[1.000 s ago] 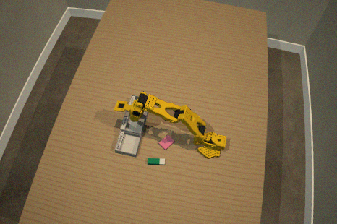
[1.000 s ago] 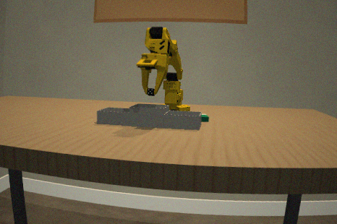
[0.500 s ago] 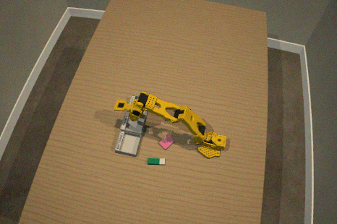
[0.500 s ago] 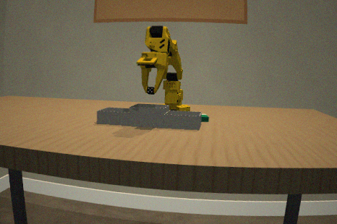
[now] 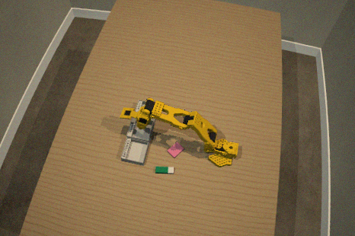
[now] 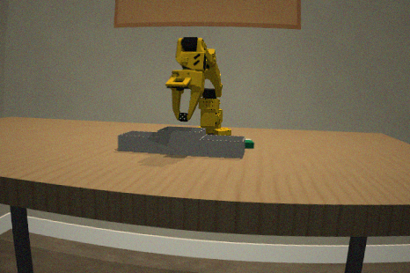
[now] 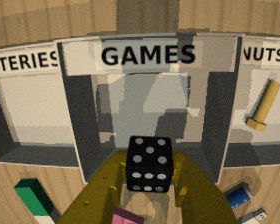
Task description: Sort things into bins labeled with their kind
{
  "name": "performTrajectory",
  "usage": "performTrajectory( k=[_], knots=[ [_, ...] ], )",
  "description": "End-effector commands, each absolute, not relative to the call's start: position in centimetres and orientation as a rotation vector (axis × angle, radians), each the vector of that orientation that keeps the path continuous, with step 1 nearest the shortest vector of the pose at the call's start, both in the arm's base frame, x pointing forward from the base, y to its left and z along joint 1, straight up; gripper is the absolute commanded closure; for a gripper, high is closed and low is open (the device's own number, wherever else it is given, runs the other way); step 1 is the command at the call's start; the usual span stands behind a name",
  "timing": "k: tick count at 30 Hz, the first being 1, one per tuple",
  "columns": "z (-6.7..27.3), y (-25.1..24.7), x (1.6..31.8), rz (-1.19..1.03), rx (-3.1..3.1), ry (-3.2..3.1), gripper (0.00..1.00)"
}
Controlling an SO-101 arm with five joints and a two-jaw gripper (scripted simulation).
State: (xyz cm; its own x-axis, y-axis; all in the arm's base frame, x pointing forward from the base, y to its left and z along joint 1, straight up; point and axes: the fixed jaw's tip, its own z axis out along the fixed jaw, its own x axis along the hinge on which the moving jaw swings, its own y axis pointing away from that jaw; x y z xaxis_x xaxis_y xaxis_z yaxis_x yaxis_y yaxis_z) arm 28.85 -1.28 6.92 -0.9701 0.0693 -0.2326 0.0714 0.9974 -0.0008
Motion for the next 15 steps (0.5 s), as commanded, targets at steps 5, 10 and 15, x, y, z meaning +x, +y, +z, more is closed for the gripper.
performTrajectory(
  k=[5, 10, 15],
  knots=[
    [7.45, -0.95, 29.33, -0.011, 0.094, 2.832, 1.00],
    [7.15, -0.95, 29.31, -0.011, 0.094, 2.833, 1.00],
    [7.12, -0.95, 29.31, -0.011, 0.094, 2.833, 1.00]
  ],
)
